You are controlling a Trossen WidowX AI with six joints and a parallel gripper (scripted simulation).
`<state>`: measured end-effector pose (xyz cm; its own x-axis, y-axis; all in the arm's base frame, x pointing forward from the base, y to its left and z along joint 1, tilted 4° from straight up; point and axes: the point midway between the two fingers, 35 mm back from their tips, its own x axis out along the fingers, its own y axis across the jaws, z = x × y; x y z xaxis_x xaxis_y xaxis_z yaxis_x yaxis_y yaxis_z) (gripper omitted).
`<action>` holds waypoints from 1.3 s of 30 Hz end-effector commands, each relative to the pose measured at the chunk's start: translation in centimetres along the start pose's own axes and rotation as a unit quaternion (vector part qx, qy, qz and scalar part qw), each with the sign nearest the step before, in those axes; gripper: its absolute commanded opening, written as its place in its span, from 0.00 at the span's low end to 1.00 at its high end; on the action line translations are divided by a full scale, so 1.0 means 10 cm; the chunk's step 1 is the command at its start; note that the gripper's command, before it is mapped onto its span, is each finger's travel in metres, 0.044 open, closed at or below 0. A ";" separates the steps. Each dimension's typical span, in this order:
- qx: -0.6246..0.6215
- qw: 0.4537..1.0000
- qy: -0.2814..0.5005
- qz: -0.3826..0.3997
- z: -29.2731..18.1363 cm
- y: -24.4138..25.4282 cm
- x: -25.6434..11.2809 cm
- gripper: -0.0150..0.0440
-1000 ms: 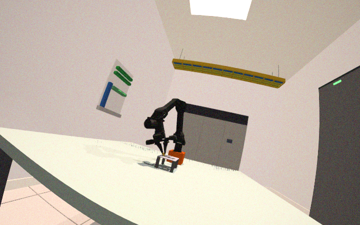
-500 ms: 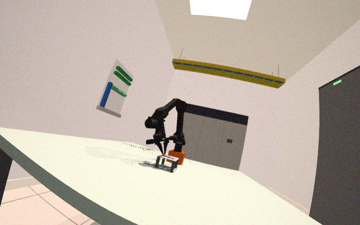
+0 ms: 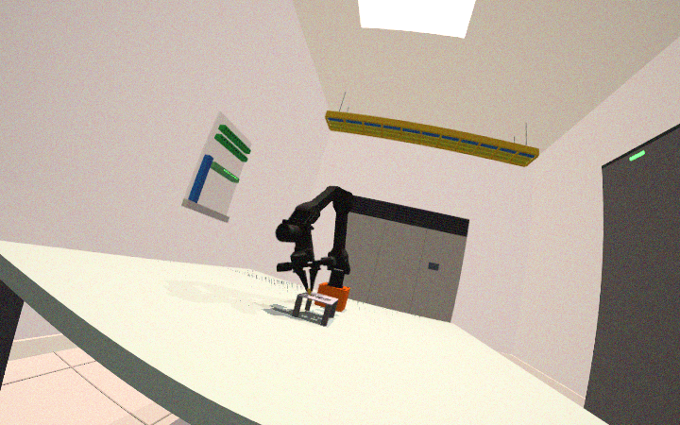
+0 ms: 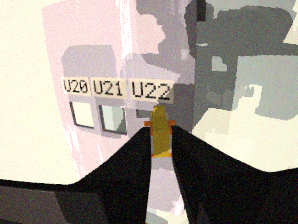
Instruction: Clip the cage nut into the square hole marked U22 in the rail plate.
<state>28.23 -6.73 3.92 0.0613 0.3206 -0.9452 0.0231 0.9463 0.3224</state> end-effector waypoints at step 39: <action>-0.001 0.999 -0.005 -0.046 0.00 0.05 -0.02 0.30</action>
<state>28.23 -6.29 4.03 0.0601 0.2412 -0.9686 0.0270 0.9696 0.2431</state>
